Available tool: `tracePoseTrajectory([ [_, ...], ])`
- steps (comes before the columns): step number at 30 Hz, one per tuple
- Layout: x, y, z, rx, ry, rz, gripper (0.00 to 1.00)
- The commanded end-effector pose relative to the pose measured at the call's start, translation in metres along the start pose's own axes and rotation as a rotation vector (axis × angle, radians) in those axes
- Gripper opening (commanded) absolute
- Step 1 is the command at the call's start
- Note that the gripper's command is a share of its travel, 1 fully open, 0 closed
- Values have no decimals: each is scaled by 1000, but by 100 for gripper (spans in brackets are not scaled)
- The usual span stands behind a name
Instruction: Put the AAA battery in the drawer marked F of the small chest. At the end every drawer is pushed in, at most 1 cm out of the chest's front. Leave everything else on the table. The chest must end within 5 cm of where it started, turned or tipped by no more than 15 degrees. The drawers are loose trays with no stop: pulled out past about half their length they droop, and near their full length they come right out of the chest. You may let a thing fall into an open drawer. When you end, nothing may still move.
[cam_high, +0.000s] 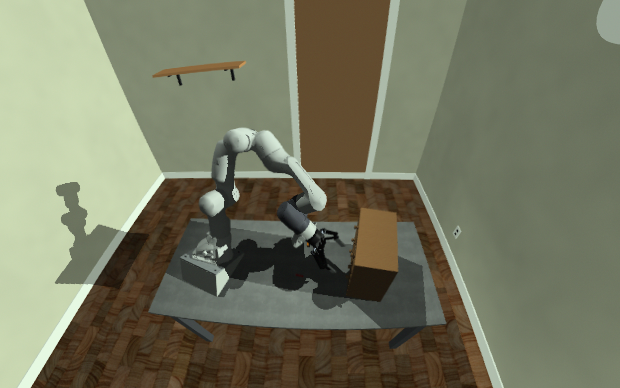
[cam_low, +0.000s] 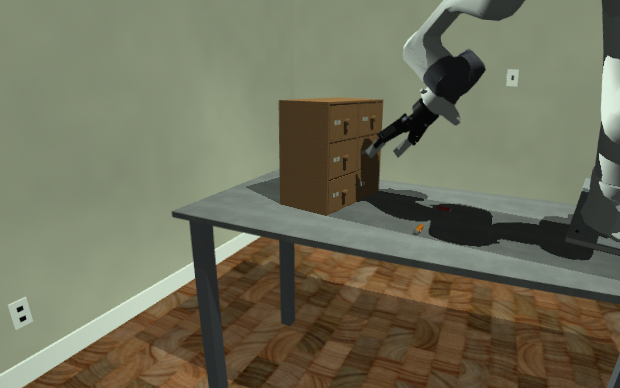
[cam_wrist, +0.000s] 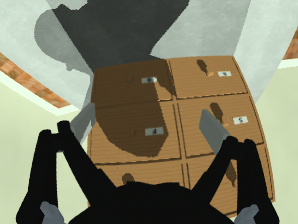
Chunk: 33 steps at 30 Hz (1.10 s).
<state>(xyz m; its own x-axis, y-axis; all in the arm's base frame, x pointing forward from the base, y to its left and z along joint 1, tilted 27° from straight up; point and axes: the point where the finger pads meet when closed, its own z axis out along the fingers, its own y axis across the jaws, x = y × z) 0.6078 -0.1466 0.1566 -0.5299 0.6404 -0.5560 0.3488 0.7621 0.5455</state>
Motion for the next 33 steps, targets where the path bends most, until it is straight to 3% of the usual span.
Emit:
tracePoseTrajectory([
  [1, 2, 3, 3, -35, -123, -185, 100],
  [12, 12, 2, 13, -35, -123, -185, 100],
  [25, 50, -4, 55, -35, -123, -185, 100],
  [33, 55, -5, 60, -35, -123, -185, 100],
])
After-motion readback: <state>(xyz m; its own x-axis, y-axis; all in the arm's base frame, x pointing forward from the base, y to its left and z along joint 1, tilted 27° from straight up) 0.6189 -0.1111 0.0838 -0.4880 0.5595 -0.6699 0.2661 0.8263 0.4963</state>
